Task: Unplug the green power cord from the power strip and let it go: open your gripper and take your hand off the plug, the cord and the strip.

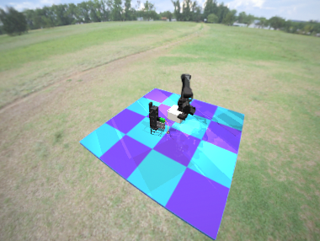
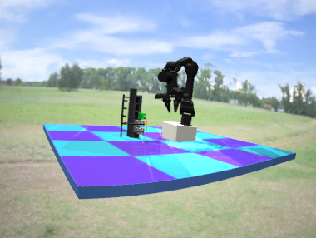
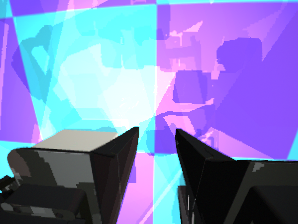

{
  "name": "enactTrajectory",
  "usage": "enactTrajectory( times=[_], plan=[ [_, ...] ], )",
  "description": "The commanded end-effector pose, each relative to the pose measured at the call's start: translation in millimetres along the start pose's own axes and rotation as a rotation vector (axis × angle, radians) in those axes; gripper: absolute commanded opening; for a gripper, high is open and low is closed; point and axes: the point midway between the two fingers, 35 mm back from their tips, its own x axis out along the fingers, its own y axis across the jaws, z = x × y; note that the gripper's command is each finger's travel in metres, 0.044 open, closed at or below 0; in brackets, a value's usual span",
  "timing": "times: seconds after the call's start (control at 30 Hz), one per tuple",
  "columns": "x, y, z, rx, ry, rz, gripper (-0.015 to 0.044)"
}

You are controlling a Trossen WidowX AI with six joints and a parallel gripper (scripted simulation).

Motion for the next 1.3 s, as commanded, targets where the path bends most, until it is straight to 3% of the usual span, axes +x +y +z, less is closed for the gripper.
enactTrajectory(
  times=[0.0, 0.27, 1.27],
  plan=[
    [1.6, -30.8, -34.6, -0.024, 0.004, -0.034, 0.0160],
    [7.9, -77.3, -134.5, -0.129, 0.071, -0.073, 0.0160],
    [5.2, -82.5, -171.2, -0.132, 0.076, -0.073, 0.0160]
  ],
)
